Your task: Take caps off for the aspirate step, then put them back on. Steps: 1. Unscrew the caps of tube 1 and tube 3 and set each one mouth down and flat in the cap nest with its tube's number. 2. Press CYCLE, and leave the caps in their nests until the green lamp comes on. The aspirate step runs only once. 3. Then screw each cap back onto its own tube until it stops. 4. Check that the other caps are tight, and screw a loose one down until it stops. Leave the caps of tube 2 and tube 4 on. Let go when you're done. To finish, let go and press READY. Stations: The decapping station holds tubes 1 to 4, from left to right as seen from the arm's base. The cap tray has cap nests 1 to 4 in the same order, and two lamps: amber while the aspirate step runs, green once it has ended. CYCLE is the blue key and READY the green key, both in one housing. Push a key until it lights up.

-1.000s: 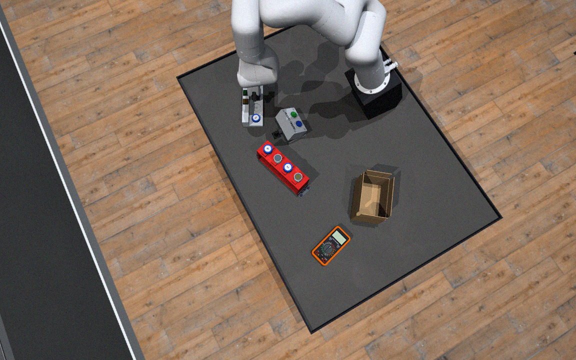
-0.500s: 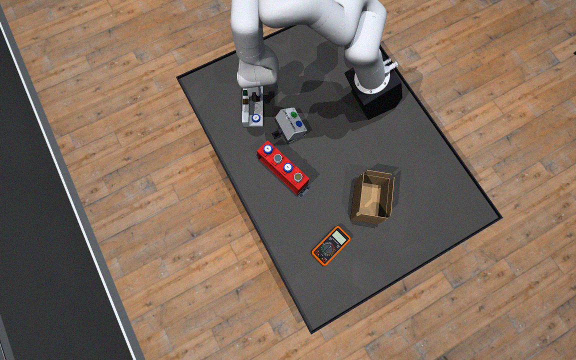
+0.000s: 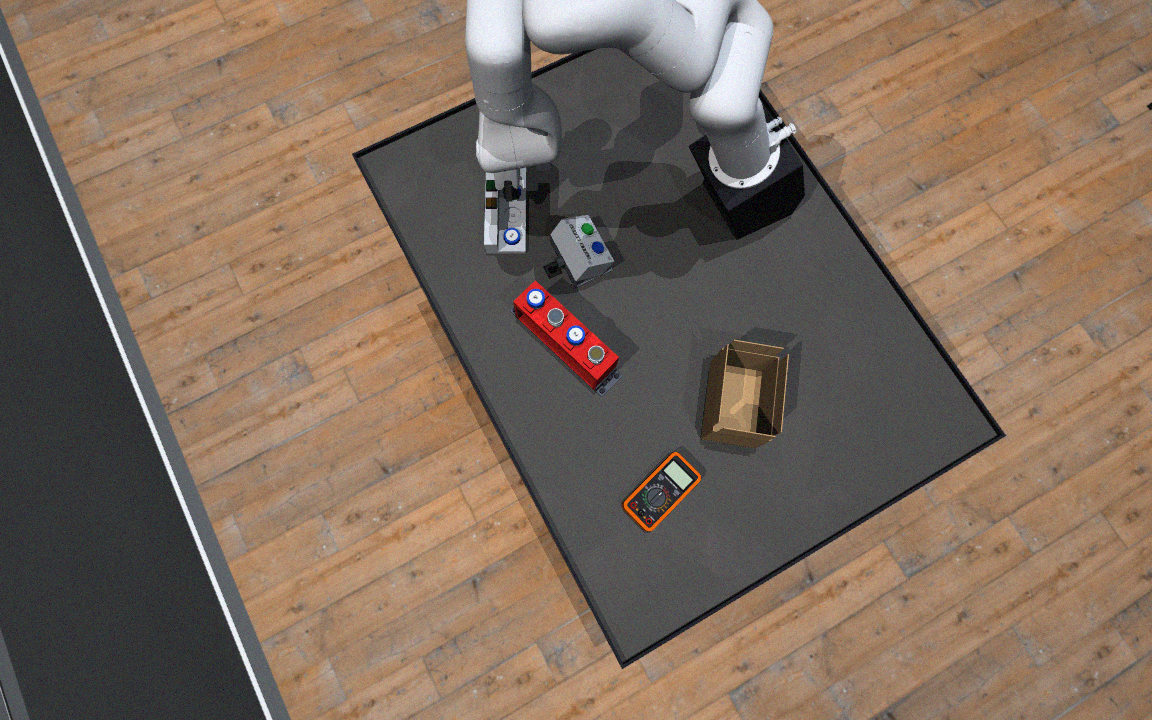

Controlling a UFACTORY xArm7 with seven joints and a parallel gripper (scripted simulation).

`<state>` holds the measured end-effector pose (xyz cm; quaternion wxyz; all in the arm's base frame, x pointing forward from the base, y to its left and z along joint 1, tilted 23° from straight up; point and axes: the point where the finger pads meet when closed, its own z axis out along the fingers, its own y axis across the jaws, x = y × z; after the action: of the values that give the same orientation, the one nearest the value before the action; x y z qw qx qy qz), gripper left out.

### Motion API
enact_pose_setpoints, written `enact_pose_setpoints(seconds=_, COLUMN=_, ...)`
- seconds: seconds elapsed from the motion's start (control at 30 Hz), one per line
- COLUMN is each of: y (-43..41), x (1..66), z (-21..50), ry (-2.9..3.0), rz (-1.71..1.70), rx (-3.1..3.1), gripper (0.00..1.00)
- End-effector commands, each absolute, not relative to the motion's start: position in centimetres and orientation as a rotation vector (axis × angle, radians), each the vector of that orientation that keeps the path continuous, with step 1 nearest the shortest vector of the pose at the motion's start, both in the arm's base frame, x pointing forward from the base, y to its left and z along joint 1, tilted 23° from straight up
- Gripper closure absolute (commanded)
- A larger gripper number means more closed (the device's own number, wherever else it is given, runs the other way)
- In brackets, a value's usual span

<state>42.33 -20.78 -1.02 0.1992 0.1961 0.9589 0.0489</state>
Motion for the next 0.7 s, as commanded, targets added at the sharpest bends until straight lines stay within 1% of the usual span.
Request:
enact_pose_setpoints(seconds=0.0, y=-20.9, x=42.0, z=0.1, ry=2.684, rz=0.137, rx=0.549, gripper=0.54)
enact_pose_setpoints(seconds=0.67, y=-21.1, x=38.4, z=8.4, ry=2.684, rz=0.137, rx=0.549, gripper=0.54)
